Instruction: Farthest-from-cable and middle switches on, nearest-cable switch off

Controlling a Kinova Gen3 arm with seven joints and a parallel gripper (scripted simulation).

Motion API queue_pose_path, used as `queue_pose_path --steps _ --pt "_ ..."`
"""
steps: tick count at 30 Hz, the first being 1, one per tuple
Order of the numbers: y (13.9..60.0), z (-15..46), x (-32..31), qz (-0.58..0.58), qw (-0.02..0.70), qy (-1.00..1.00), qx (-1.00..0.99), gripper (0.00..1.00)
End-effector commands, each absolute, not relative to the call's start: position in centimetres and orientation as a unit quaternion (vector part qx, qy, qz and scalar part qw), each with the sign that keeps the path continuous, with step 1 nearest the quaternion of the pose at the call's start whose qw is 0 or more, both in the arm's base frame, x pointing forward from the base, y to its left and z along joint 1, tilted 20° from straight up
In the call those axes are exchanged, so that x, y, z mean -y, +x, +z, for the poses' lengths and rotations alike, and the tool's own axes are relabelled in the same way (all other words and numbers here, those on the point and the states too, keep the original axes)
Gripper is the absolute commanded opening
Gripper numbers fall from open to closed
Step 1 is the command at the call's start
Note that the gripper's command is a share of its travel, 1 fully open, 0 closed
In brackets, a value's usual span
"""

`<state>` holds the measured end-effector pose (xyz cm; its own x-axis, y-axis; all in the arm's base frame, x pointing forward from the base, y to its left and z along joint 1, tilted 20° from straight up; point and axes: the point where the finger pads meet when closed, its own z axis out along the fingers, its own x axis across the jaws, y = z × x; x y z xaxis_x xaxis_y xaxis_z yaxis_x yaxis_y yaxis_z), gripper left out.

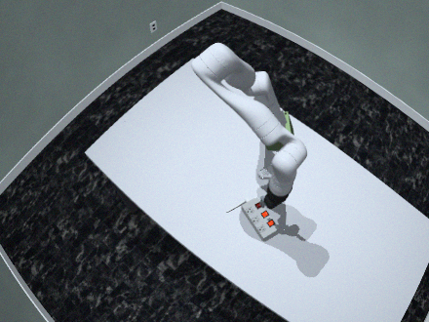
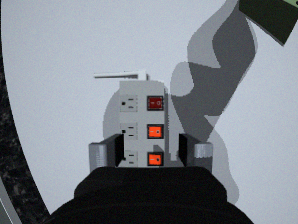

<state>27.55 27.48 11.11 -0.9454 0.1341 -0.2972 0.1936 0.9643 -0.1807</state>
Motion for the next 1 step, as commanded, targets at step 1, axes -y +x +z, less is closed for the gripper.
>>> queue_pose_path --steps 1 --pt "27.55 11.17 -27.54 -0.103 0.143 0.083 -0.981 1.0"
